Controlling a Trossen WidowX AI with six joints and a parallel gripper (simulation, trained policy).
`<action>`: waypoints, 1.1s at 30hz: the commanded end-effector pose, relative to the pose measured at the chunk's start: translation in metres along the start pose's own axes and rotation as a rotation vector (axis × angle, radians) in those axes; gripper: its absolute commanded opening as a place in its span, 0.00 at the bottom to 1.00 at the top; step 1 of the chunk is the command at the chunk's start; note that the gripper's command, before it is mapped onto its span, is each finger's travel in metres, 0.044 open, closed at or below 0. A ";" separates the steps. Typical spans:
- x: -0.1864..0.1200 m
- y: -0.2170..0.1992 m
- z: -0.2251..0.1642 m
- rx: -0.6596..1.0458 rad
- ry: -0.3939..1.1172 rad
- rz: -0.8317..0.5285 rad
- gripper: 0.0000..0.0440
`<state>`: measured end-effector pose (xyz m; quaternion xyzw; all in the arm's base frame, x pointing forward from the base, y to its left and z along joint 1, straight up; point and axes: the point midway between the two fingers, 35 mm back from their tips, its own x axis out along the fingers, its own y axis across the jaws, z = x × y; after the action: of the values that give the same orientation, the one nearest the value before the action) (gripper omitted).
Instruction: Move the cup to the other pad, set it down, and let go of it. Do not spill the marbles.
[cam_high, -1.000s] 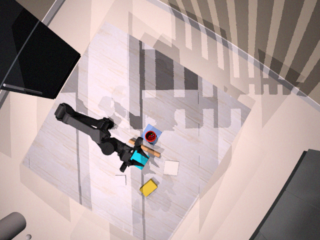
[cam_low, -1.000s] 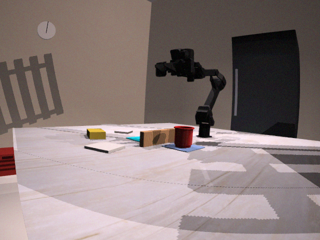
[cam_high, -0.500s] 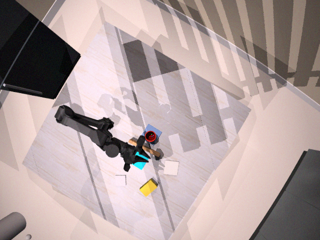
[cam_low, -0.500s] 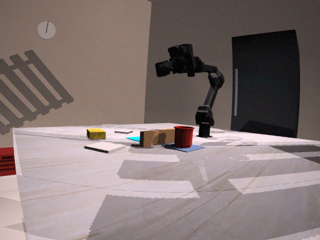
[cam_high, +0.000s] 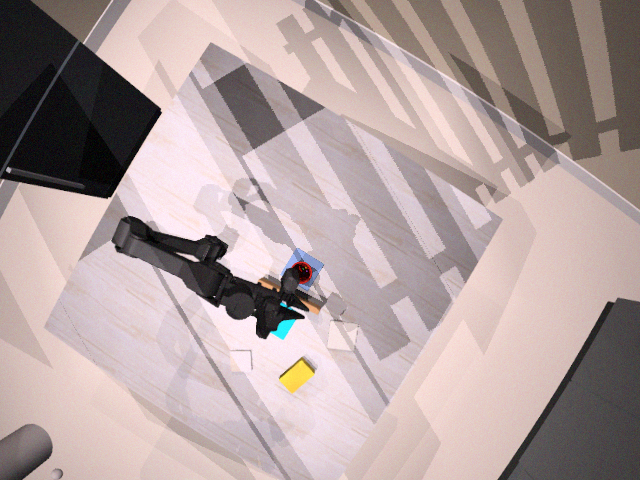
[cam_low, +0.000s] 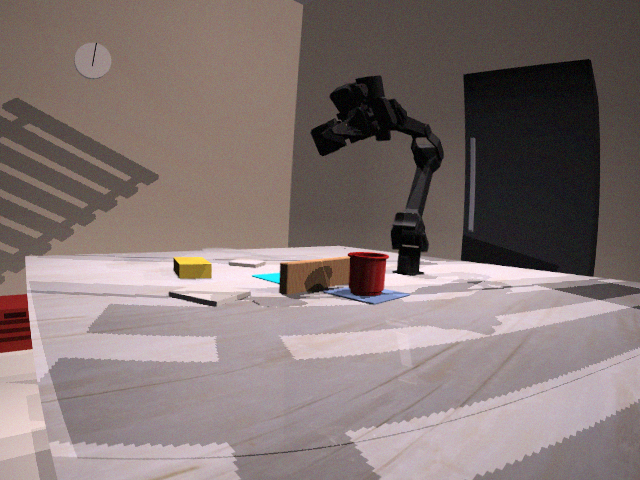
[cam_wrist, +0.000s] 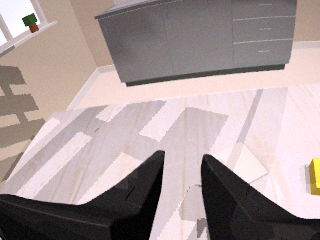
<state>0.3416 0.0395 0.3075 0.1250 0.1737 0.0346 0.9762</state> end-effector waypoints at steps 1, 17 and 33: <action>0.002 0.004 -0.001 0.031 0.032 -0.003 0.23; 0.011 0.023 -0.012 0.217 0.238 -0.031 0.26; 0.017 0.038 -0.032 0.395 0.456 -0.124 0.28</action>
<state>0.3463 0.0826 0.2841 0.2834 0.3865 -0.0281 0.8772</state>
